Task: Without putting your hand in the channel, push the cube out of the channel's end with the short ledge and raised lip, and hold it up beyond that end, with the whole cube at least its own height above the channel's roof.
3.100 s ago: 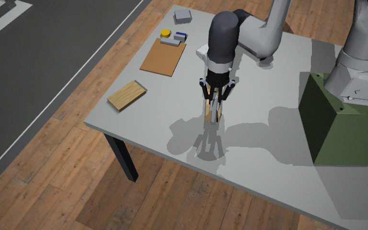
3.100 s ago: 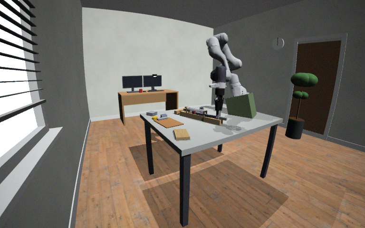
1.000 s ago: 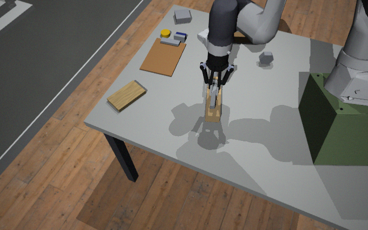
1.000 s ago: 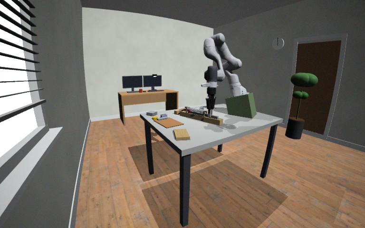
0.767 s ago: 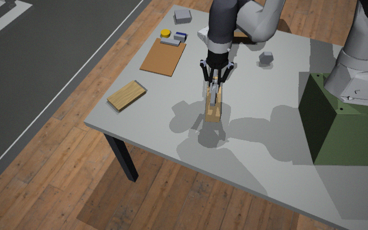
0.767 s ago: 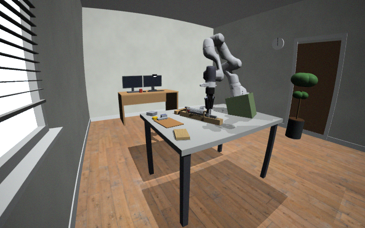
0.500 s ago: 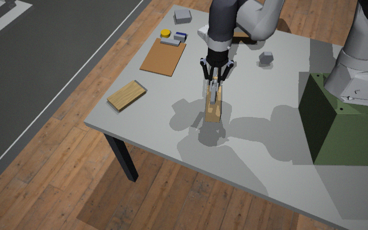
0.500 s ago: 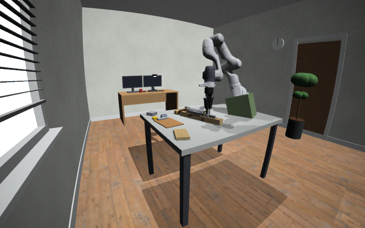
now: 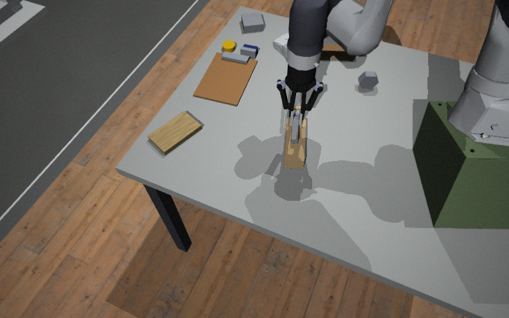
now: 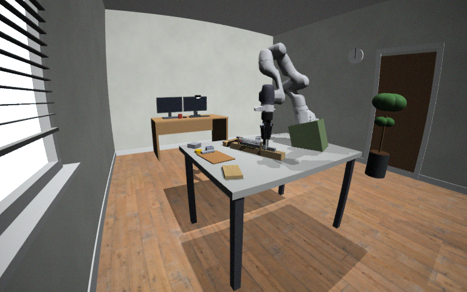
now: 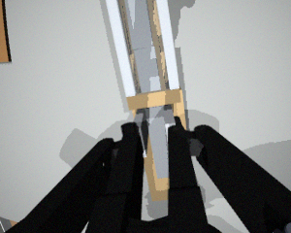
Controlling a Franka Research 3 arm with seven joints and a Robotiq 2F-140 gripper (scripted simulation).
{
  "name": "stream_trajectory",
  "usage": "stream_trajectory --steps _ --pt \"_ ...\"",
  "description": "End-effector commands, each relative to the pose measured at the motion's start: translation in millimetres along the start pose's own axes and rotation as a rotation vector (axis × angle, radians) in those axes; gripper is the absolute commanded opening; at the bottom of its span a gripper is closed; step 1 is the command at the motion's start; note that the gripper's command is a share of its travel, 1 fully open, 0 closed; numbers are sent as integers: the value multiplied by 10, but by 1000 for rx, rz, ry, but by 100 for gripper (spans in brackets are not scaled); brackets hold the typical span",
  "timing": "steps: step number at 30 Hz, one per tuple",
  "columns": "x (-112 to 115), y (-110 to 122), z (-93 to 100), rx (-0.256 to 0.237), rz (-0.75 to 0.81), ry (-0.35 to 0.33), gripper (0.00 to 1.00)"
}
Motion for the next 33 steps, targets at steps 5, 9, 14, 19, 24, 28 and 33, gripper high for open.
stream_trajectory --steps 5,9,14,19,24,28,33 --pt "-7 -4 8 -1 13 0 0" --pt "-7 -4 8 -1 13 0 0" --pt "-7 -4 8 -1 13 0 0" --pt "-7 -4 8 -1 13 0 0" --pt "-7 -4 8 -1 13 0 0" --pt "-7 -4 8 -1 13 0 0" --pt "-7 -4 8 -1 13 0 23"
Point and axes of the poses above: the point where the finger pads meet when closed, its own z axis back along the fingers, its own y axis across the jaws, x = y × z, the point moved 1 cm from there along z, back along the fingers, and after that the axes turned 13 degrees about -z, right-handed, at the moved point
